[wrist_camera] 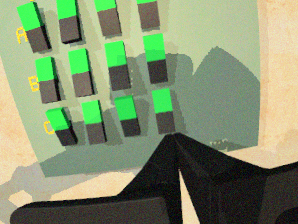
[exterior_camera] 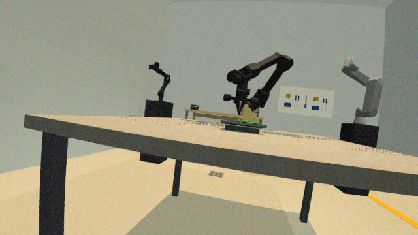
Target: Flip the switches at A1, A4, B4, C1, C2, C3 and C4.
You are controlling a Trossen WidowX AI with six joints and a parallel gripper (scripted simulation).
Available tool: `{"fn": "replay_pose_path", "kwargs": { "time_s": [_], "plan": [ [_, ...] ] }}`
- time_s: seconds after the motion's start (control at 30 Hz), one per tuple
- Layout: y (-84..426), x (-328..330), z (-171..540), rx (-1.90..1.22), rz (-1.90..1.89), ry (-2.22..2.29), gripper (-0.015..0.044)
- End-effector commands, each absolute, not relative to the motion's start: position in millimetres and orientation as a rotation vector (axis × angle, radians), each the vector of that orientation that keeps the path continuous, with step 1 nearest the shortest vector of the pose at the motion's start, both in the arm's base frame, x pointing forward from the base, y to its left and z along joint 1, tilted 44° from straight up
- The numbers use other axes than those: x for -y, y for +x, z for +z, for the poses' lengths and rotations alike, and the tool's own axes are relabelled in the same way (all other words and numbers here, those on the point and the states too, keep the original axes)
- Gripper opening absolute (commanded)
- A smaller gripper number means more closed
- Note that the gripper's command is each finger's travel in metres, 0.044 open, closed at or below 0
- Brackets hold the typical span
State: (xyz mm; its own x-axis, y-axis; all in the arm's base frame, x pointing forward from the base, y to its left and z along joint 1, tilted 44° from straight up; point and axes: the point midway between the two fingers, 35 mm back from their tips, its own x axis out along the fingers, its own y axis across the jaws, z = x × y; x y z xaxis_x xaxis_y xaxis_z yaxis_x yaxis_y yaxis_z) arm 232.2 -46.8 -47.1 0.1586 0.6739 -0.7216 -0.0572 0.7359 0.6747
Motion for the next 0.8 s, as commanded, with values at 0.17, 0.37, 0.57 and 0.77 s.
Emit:
{"fn": "replay_pose_path", "kwargs": {
  "time_s": [0.17,0.37,0.57,0.77],
  "plan": [
    [230.2,40.5,-52.9,-1.320,0.567,0.588,0.0000],
    [231.3,33.5,-59.9,-1.320,0.567,0.588,0.0000],
    [231.7,31.8,-61.7,-1.320,0.567,0.588,0.0000],
    [233.0,25.5,-68.4,-1.320,0.567,0.589,0.0000]
  ]
}}
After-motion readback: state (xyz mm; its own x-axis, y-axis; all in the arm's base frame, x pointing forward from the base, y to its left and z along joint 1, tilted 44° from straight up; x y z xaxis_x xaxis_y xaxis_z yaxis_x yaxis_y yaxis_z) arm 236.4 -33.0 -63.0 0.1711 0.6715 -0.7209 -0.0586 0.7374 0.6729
